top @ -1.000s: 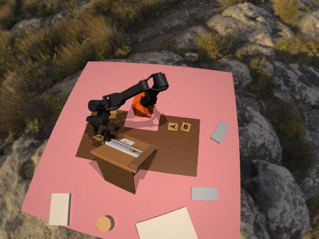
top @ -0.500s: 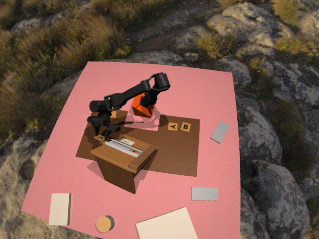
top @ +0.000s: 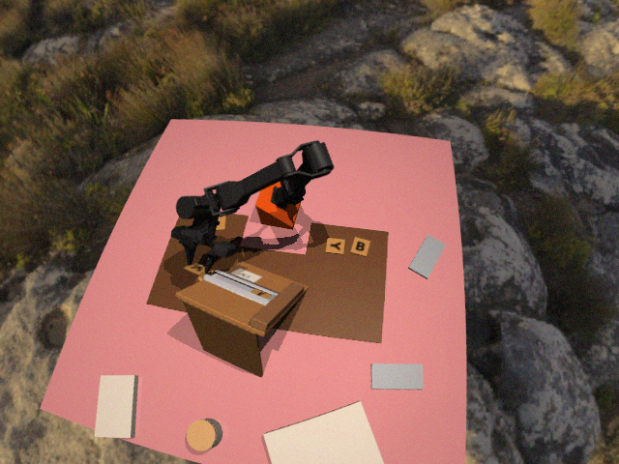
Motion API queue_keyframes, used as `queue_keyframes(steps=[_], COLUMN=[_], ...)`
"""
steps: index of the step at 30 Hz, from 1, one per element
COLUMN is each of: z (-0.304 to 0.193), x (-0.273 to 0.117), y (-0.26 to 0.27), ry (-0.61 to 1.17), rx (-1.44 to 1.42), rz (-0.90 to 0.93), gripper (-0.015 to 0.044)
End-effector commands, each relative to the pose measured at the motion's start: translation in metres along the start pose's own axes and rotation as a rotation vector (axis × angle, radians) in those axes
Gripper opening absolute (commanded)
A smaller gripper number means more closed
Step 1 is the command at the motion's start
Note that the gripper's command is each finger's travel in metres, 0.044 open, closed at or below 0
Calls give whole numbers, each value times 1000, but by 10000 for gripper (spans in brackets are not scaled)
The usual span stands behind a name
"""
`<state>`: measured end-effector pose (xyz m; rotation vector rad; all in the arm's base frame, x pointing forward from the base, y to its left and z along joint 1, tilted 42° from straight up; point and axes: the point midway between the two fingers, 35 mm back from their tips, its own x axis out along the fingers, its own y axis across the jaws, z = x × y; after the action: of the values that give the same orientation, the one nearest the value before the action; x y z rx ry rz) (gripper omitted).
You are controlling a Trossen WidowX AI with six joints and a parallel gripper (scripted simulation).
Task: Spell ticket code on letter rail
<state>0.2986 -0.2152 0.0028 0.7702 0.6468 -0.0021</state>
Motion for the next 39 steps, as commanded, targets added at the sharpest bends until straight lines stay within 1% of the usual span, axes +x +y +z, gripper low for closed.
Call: queue_keyframes(steps=[1,39], z=[0,0], x=[0,0], y=[2,21], ry=[-1,0], rx=[1,3], rz=[-5,-4], gripper=[0,0])
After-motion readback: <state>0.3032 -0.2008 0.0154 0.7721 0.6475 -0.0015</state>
